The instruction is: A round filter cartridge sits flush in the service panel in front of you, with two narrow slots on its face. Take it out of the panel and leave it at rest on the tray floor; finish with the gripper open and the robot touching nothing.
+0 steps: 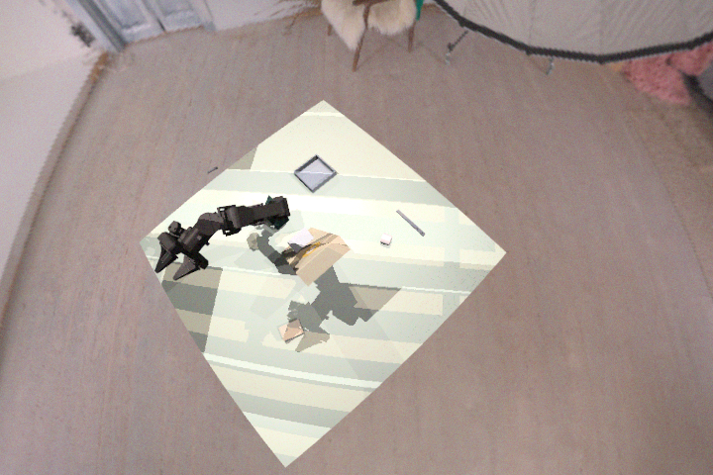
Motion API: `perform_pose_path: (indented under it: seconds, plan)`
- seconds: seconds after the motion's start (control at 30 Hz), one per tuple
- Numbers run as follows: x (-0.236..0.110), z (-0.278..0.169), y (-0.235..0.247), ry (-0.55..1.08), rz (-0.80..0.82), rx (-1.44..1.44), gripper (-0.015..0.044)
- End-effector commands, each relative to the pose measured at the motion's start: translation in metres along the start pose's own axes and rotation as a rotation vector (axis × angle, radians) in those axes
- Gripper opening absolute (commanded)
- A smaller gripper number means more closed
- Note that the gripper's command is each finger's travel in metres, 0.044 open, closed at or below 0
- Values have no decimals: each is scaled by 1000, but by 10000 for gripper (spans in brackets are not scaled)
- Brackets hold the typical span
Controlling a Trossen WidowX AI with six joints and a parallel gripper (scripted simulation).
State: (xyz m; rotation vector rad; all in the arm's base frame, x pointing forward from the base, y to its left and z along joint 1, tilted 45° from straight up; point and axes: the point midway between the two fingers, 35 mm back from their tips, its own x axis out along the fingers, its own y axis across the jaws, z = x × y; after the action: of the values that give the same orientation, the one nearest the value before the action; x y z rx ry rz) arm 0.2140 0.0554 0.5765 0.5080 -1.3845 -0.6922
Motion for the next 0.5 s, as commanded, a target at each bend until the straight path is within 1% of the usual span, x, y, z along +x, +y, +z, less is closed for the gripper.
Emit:
perform_pose_path:
  seconds: [0.0,0.1,0.23,0.33,0.47]
  plan:
    - [0,1,-1,0,-2,-3,374]
    - [7,14,-9,-2,-38,-52,295]
    - [10,64,-6,-1,-56,-67,190]
    - [17,102,-13,7,-88,-87,111]
    - [32,144,-35,48,-151,-126,104]
